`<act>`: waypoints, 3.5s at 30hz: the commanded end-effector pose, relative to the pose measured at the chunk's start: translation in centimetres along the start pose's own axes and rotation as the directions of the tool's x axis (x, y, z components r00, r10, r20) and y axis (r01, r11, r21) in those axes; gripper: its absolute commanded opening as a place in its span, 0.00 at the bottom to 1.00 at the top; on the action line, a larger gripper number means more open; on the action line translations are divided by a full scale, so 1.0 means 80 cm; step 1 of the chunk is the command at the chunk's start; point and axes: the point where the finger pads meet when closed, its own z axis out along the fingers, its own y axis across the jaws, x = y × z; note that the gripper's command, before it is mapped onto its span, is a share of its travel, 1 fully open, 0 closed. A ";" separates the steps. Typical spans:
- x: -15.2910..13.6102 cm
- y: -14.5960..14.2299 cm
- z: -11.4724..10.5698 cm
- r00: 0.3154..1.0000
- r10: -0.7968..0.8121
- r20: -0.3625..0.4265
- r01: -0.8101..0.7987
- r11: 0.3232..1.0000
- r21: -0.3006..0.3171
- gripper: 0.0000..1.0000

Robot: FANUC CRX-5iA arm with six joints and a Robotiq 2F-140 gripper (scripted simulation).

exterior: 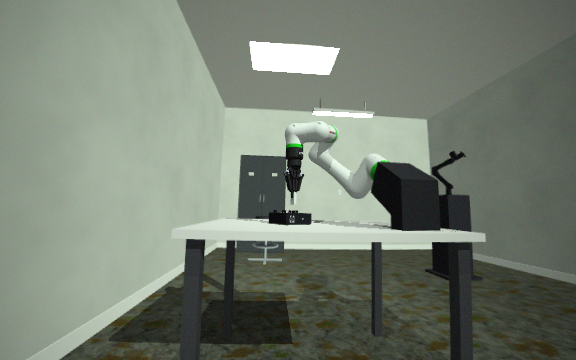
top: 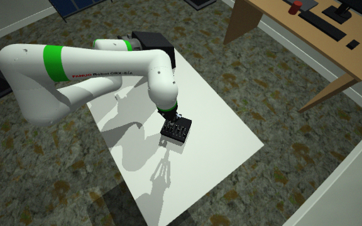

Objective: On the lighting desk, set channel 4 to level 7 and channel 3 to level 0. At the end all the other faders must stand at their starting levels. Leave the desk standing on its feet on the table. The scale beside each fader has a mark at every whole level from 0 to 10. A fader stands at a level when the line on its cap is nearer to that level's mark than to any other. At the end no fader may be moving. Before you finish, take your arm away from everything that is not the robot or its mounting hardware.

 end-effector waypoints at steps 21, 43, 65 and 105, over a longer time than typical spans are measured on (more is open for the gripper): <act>0.000 0.000 0.000 1.000 0.025 -0.014 -0.025 1.000 -0.002 0.00; -0.001 -0.001 0.008 1.000 0.025 -0.005 -0.025 1.000 -0.003 0.00; -0.002 -0.002 0.025 1.000 0.025 -0.005 -0.025 1.000 -0.003 0.00; -0.002 -0.002 0.029 1.000 0.025 -0.005 -0.025 1.000 -0.003 0.00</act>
